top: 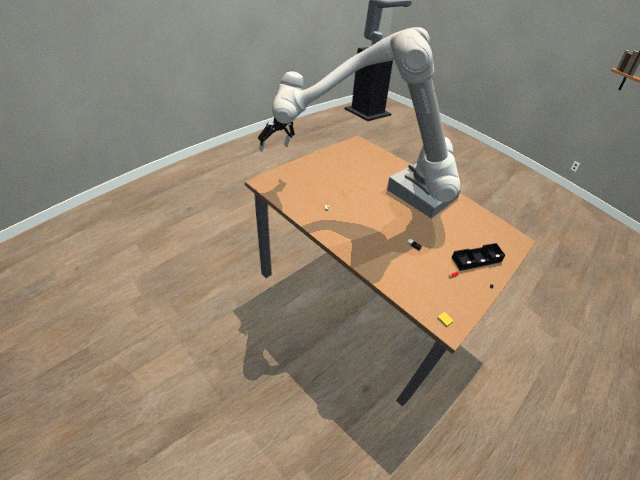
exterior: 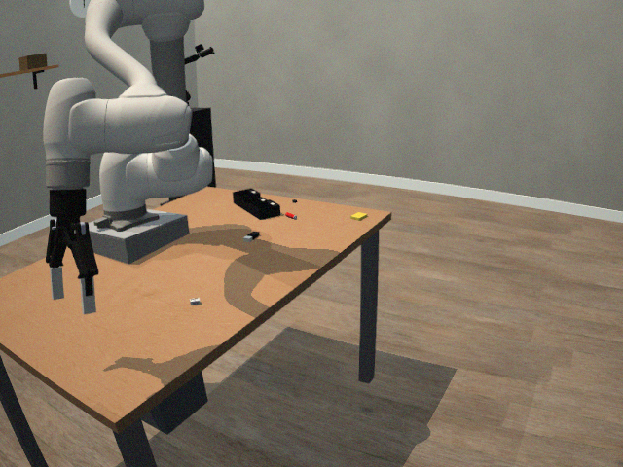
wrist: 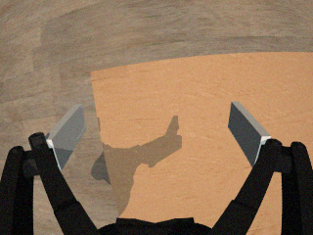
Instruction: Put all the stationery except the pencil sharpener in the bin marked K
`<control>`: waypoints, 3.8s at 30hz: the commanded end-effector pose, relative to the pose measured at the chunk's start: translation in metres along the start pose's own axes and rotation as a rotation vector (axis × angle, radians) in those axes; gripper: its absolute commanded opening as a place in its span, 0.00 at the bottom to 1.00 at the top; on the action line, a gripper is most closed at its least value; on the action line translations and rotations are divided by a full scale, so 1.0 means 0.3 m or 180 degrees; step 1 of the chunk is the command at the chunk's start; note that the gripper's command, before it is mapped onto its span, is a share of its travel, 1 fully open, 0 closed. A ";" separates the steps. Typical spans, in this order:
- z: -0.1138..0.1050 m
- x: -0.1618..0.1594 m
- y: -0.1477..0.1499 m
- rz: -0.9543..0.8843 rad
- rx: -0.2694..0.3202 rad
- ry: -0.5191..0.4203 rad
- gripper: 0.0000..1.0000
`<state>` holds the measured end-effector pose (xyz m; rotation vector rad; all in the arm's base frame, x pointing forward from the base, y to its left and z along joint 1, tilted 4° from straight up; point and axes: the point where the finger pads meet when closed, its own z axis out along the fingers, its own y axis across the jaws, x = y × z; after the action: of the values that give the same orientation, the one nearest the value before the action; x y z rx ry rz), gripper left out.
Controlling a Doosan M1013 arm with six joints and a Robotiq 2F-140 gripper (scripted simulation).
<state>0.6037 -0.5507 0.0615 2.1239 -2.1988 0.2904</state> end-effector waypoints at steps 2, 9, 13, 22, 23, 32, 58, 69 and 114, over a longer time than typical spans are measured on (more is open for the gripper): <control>-0.001 0.000 0.000 0.0000 0.0001 0.0000 1.00; -0.102 0.025 -0.013 0.0000 0.0001 0.0000 0.15; -0.113 -0.028 -0.011 -0.0312 0.0003 -0.0057 0.15; -0.132 -0.156 -0.034 -0.0428 -0.0003 -0.0080 0.15; -0.141 -0.183 -0.037 -0.0585 0.0002 -0.0108 0.15; -0.184 -0.323 -0.054 -0.0835 0.0010 -0.0152 0.15; -0.316 -0.755 -0.041 -0.2059 0.0069 -0.0360 0.15; -0.363 -0.912 -0.013 -0.2469 0.0094 -0.0428 0.15; -0.537 -1.511 0.229 -0.4111 0.0225 -0.0698 0.15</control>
<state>0.5520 -0.0874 0.1332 3.1147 -0.5154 0.0375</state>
